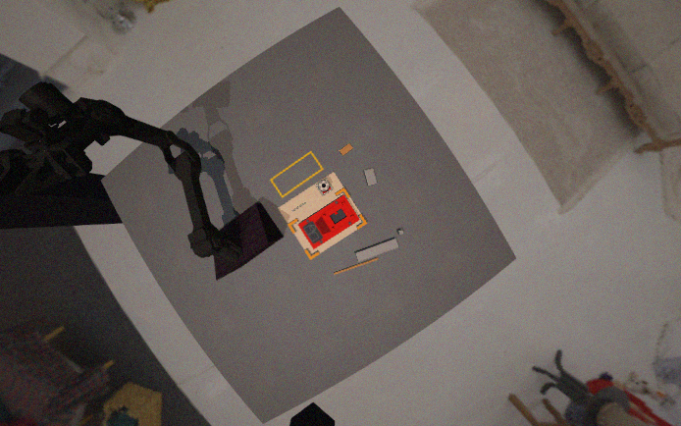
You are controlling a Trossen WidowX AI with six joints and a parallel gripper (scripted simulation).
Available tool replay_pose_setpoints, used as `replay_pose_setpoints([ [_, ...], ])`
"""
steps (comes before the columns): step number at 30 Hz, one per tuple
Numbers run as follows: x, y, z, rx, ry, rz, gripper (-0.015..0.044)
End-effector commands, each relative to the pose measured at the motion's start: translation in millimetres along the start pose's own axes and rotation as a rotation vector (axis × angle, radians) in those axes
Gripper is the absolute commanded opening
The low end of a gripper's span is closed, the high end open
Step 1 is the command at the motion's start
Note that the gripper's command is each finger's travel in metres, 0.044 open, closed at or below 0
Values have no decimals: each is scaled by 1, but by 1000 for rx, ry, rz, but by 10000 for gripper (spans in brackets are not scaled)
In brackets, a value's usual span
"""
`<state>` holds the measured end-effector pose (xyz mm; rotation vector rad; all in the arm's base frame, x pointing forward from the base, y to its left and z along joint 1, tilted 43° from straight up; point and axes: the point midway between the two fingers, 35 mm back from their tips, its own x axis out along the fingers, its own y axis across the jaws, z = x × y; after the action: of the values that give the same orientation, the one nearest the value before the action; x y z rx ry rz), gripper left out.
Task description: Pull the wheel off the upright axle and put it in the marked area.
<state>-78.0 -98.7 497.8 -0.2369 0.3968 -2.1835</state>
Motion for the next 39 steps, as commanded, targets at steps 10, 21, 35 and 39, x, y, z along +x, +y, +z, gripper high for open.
replay_pose_setpoints([
  [10,69,96,-16,-20,105,438,300],
  [21,89,204,-34,-72,209,813,300],
  [35,49,343,-70,-185,357,1271,300],
  [39,27,377,-82,-221,403,1383,300],
])
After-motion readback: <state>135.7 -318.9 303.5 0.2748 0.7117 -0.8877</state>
